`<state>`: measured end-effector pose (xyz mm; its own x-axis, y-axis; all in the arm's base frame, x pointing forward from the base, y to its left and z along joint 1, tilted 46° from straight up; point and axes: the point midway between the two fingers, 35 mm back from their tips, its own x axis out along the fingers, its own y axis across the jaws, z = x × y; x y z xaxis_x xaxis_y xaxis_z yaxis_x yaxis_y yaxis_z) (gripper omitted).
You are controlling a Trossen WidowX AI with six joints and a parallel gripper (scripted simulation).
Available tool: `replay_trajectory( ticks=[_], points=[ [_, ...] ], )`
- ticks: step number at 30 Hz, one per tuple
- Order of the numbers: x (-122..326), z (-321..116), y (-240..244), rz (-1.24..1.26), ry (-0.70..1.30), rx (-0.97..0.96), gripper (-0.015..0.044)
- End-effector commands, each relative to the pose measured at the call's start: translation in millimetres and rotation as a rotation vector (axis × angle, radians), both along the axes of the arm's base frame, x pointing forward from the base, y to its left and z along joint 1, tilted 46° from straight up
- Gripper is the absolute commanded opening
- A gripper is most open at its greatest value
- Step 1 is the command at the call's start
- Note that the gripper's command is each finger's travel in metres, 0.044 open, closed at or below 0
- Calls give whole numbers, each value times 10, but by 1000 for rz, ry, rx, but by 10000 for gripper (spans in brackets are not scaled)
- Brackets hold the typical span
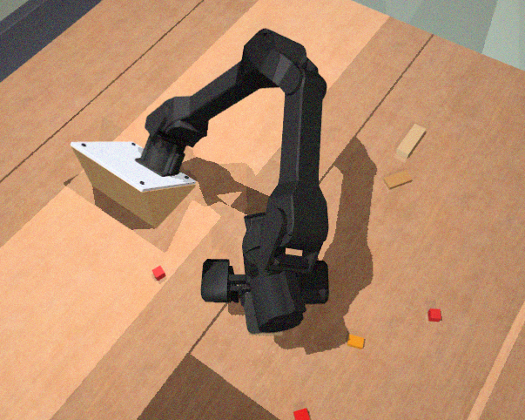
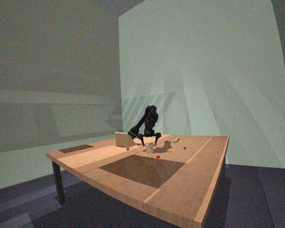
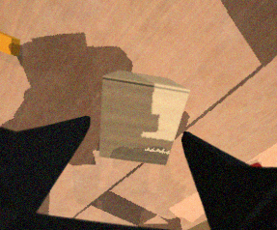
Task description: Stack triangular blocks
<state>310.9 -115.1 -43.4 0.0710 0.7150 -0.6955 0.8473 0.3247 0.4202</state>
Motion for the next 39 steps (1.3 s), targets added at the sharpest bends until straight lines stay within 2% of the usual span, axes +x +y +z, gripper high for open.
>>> replay_trajectory(
  ticks=[1,9,39],
  points=[
    [20,97,-132,-4,-2,-5,440],
    [-75,739,-774,-28,16,1,440],
    [-61,688,-757,-42,6,-4,440]
  ],
)
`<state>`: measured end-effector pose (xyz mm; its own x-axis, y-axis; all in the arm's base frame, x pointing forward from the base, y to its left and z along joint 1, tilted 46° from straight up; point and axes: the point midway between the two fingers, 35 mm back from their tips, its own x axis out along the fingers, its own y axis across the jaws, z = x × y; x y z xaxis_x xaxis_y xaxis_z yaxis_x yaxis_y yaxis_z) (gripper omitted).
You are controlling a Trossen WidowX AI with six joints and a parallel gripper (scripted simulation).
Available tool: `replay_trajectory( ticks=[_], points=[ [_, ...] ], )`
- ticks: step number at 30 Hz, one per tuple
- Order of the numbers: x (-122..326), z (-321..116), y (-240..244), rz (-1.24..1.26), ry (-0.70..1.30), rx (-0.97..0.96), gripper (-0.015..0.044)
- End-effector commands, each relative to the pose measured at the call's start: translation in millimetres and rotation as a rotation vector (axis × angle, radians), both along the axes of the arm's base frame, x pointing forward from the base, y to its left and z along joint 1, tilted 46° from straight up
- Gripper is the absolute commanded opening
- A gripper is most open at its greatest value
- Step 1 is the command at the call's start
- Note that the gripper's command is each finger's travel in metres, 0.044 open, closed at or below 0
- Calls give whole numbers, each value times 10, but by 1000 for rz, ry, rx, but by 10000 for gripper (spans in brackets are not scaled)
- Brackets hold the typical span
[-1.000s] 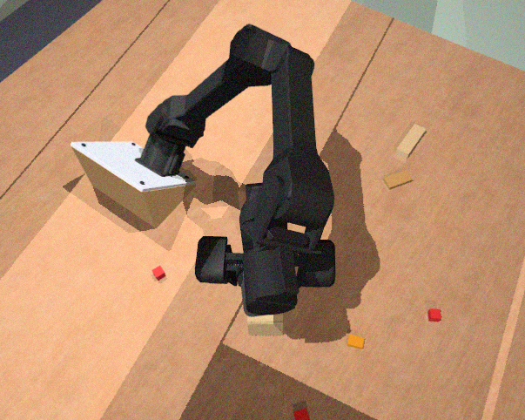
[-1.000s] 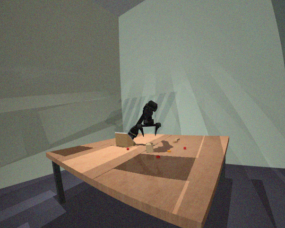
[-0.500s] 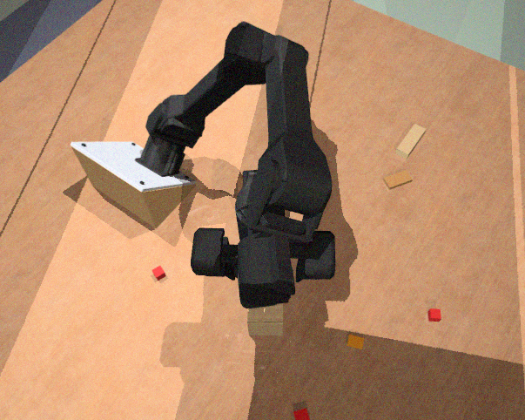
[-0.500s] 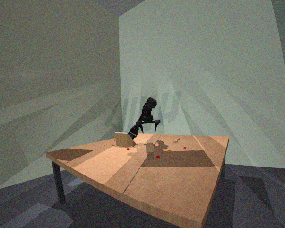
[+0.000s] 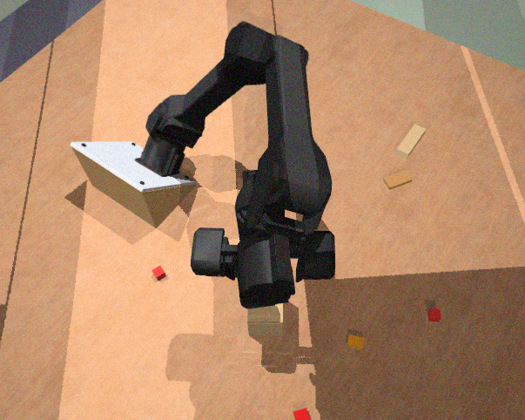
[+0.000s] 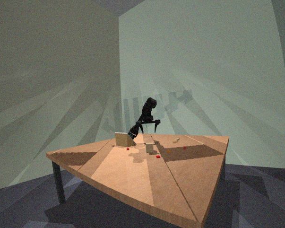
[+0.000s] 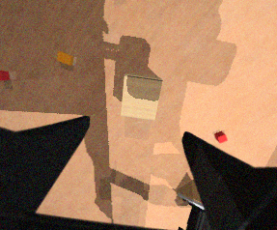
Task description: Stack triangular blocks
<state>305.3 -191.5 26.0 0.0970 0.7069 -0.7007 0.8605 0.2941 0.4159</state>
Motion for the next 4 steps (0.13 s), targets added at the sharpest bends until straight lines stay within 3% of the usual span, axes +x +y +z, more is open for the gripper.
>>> replay_trajectory(
  ticks=[1,4],
  points=[
    [-5,-7,6,-3,4,3,440],
    [-5,-7,6,-3,4,3,440]
  ],
)
